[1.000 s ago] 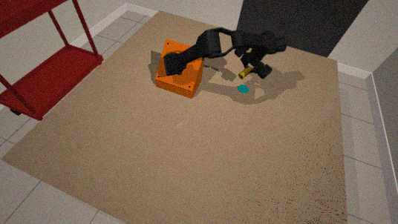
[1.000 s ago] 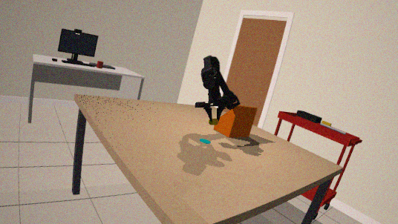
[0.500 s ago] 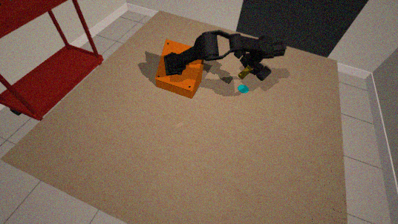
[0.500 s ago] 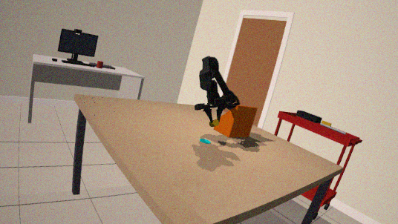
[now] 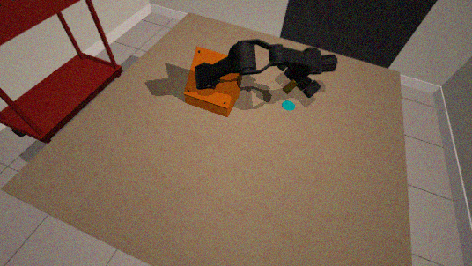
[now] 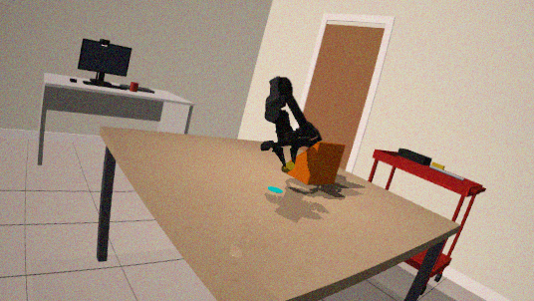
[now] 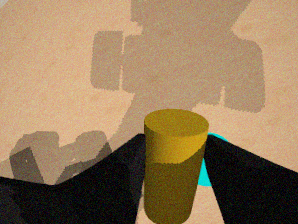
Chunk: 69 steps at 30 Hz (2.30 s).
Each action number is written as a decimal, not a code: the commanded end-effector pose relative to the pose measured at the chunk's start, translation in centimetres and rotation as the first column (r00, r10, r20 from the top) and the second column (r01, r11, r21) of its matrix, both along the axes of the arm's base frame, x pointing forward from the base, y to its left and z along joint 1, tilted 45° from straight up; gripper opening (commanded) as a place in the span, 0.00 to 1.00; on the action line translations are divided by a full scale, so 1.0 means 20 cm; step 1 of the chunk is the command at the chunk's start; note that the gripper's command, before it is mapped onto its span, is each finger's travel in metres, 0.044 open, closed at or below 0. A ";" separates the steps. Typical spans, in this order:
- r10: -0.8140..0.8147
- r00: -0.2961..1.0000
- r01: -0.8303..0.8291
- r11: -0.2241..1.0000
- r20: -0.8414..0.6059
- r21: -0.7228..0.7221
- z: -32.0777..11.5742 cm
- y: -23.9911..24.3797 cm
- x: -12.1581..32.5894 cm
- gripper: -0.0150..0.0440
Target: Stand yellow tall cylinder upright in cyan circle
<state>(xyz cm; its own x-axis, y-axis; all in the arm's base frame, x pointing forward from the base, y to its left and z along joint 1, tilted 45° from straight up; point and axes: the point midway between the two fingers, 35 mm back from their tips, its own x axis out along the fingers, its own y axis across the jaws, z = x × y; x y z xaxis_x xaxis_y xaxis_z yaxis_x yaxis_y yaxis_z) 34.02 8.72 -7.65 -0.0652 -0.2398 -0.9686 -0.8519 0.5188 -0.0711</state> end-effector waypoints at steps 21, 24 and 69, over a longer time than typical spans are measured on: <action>0.014 0.998 -0.022 0.987 0.054 0.158 -0.01 0.00 0.01 0.43; 0.015 0.998 -0.026 0.984 0.062 0.177 -0.01 0.00 0.01 0.43; 0.040 0.974 -0.132 0.900 0.223 0.416 0.03 -0.02 0.01 0.43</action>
